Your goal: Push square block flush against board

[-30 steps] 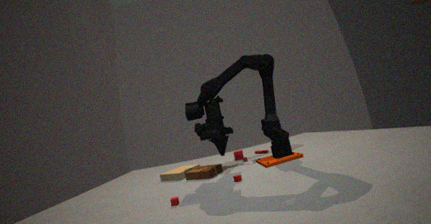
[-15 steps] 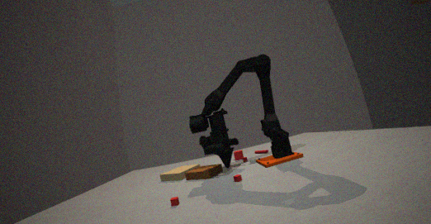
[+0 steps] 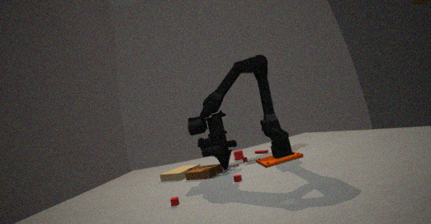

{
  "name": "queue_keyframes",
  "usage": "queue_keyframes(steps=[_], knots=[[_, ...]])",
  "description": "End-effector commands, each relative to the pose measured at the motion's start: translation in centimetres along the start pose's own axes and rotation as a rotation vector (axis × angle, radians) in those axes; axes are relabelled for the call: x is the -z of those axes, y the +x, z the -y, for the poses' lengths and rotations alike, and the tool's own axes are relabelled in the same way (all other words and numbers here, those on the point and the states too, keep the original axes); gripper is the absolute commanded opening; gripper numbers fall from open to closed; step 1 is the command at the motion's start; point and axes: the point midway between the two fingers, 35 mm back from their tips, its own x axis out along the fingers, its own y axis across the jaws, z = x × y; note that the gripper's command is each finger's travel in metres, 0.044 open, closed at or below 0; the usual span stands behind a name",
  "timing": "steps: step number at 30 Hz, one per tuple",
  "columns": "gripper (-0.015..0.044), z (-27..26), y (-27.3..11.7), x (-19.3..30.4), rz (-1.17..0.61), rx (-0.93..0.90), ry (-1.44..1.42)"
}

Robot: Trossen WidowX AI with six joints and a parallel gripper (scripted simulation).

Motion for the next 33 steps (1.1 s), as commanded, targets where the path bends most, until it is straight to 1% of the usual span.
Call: queue_keyframes(steps=[1,15,33], knots=[[0.0000,-0.1,-0.2,-0.9,0.011,-0.004,-0.001],[0.0000,-0.2,-0.4,-2.6,0.012,-0.004,-0.001],[0.0000,-0.3,-0.3,0.1,0.010,-0.005,-0.001]])
